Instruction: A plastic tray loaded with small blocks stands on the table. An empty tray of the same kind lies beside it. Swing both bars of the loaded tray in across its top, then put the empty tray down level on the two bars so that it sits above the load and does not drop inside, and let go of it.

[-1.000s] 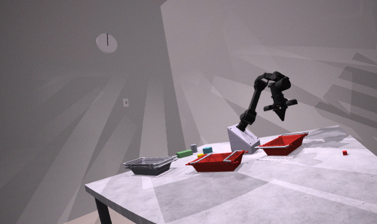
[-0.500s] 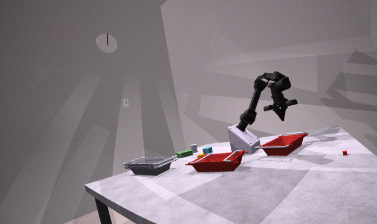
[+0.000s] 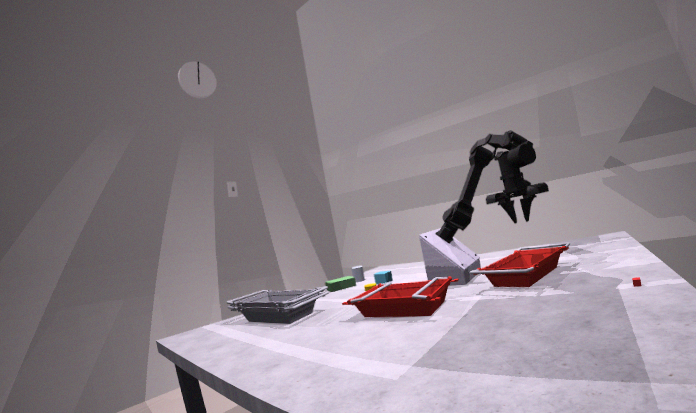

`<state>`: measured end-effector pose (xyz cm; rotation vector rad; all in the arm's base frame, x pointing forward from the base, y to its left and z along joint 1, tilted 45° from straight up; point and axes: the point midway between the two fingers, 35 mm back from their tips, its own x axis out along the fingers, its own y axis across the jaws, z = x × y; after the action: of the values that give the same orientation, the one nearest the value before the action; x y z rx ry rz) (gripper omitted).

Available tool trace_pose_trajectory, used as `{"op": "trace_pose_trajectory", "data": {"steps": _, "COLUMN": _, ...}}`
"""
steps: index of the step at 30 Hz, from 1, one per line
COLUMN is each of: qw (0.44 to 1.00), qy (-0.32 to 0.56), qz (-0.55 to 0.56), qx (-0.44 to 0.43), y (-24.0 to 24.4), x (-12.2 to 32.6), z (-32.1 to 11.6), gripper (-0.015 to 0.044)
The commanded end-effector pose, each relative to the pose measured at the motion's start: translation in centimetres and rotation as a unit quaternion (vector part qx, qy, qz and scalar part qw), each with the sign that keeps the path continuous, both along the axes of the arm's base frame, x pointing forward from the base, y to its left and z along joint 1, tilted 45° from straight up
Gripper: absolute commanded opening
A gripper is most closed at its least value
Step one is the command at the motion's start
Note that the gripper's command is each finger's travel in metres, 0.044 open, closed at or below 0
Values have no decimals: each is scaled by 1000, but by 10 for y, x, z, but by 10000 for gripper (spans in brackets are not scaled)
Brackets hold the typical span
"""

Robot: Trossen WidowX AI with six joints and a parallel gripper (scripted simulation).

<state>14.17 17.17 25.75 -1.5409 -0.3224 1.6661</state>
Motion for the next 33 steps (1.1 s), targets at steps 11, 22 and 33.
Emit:
{"op": "trace_pose_trajectory", "data": {"steps": 11, "qw": 1000, "qy": 0, "qz": 2, "qx": 3, "y": -7, "x": -23, "z": -81, "gripper": 440}}
{"op": "trace_pose_trajectory", "data": {"steps": 22, "qw": 1000, "qy": 0, "qz": 3, "qx": 4, "y": -6, "x": -32, "z": -121, "gripper": 440}}
{"op": "trace_pose_trajectory", "data": {"steps": 33, "qw": 1000, "qy": 0, "qz": 4, "qx": 1, "y": 19, "x": -24, "z": -145, "gripper": 440}}
